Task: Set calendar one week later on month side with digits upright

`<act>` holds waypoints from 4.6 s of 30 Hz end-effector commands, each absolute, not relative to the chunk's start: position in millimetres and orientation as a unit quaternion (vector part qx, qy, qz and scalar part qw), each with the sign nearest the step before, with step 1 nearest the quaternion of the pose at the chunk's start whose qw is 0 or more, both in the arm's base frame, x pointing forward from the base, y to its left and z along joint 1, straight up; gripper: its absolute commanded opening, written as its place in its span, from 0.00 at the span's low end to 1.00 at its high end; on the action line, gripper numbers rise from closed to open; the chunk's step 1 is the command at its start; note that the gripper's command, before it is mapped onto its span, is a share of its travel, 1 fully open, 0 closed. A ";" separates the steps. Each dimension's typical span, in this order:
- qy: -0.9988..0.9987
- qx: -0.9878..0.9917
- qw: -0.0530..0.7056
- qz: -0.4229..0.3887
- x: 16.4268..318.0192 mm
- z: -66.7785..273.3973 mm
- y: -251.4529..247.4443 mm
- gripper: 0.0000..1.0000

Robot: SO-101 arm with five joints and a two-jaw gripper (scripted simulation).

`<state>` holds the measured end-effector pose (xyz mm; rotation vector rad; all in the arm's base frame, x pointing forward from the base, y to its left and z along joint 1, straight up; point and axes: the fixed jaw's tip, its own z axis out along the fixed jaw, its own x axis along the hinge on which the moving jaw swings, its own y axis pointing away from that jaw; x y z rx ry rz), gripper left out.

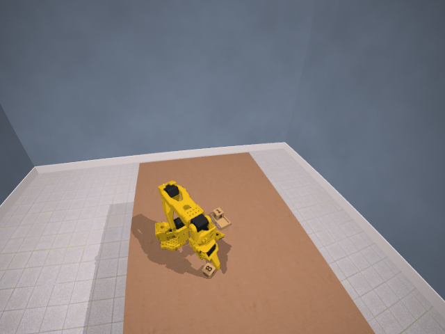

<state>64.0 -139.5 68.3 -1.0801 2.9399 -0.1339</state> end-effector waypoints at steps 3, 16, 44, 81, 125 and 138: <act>0.938 -0.345 0.002 -0.024 63.1 62.6 -139.9 0.35; 0.938 -0.345 0.002 -0.023 63.1 62.4 -139.8 0.35; 0.938 -0.346 0.001 -0.009 62.8 58.9 -138.8 0.35; 0.938 -0.346 0.001 -0.009 63.1 21.1 -139.4 0.35; 0.938 -0.346 0.001 -0.009 68.1 19.0 -145.2 0.21; 0.938 -0.346 0.001 -0.009 69.4 18.9 -146.8 0.17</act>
